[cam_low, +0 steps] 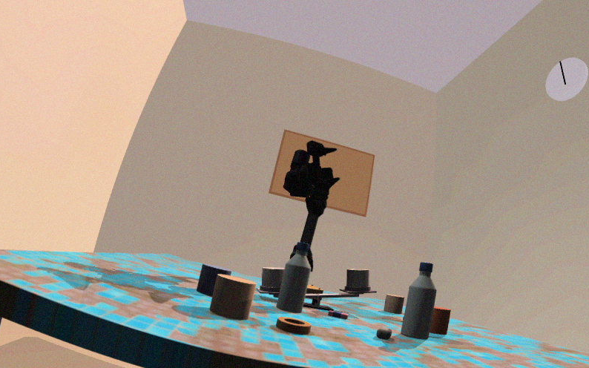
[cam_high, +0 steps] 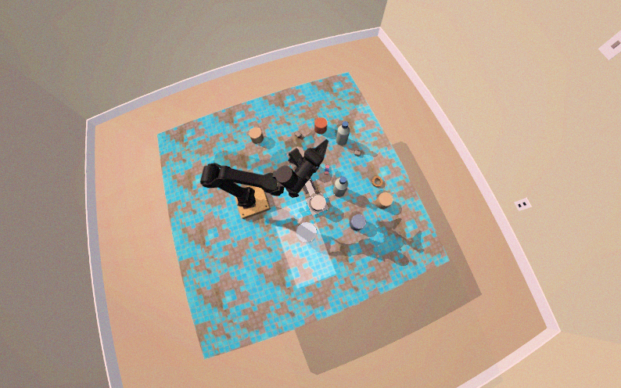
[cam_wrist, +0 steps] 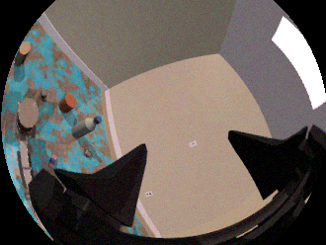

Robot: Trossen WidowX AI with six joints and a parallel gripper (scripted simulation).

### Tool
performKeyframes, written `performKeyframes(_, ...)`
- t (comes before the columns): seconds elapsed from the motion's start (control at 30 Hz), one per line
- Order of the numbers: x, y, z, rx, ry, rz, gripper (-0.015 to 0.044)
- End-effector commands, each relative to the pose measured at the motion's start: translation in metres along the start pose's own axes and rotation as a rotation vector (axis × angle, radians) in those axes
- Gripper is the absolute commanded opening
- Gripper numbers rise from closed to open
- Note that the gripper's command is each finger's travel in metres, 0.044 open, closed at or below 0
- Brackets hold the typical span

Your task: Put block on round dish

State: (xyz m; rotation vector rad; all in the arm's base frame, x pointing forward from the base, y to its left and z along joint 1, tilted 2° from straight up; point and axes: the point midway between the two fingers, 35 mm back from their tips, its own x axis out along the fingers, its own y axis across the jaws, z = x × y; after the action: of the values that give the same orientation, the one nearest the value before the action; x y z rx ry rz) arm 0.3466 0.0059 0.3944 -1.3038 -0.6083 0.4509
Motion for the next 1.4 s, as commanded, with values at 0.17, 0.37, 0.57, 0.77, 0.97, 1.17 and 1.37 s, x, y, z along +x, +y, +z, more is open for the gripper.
performKeyframes(0.17, 0.004, 0.012, 0.01, 0.302, 0.105, 0.024, 0.044)
performKeyframes(0.37, 0.003, 0.024, 0.017, 0.49, 0.185, 0.05, 0.044)
performKeyframes(0.57, -0.001, 0.04, 0.025, 0.673, 0.277, 0.079, 0.044)
performKeyframes(0.77, -0.009, 0.058, 0.034, 0.844, 0.382, 0.111, 0.044)
performKeyframes(0.97, -0.022, 0.079, 0.045, 1.005, 0.505, 0.144, 0.044)
performKeyframes(1.17, -0.041, 0.101, 0.057, 1.146, 0.645, 0.175, 0.044)
performKeyframes(1.37, -0.066, 0.124, 0.069, 1.263, 0.8, 0.2, 0.044)
